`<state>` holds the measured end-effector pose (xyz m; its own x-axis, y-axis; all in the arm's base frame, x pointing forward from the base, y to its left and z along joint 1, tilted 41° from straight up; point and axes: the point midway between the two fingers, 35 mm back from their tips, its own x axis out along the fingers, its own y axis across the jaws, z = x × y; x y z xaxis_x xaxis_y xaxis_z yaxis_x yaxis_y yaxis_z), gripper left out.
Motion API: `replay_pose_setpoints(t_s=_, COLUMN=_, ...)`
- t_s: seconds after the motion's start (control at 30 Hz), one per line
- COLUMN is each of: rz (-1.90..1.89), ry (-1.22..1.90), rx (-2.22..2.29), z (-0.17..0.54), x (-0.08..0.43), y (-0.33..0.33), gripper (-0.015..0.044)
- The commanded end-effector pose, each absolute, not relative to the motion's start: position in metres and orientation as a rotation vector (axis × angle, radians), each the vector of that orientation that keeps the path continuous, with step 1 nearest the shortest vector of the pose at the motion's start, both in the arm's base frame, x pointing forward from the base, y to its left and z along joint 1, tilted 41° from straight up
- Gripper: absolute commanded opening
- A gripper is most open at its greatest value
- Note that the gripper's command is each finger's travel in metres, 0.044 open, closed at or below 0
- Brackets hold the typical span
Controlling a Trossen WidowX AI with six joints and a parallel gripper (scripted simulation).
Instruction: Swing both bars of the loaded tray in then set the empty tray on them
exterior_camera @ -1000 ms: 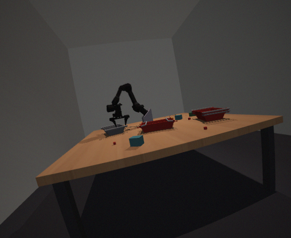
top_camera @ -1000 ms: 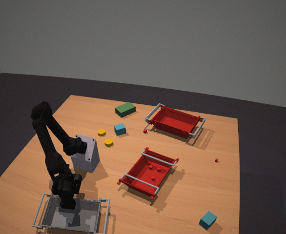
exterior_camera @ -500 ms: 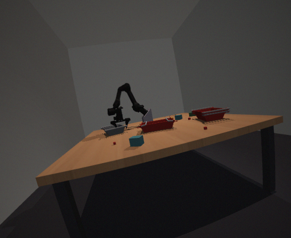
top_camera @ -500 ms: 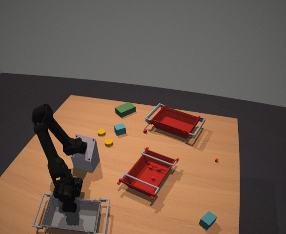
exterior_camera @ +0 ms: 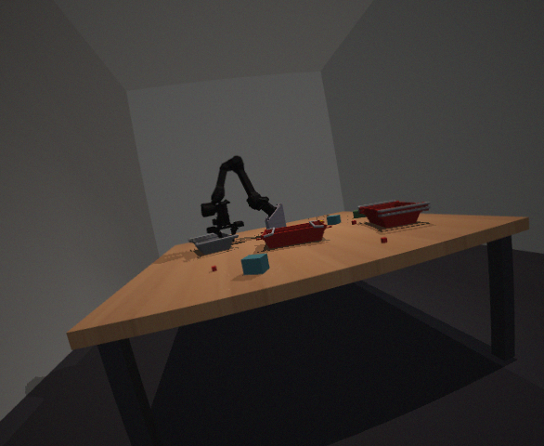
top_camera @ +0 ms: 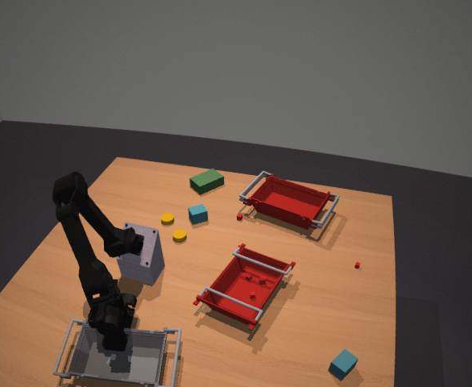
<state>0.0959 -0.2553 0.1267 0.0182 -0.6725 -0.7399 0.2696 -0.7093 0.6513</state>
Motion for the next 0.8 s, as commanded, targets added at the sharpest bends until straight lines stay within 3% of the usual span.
replay_pose_setpoints(t_s=0.0, rz=-1.768, ry=-0.410, rx=1.623, z=0.1255, x=0.0966, y=-0.2553, gripper=0.0215)
replay_pose_setpoints(t_s=0.77, rz=-1.768, ry=-0.410, rx=1.623, z=0.1255, x=0.0966, y=-0.2553, gripper=0.0061)
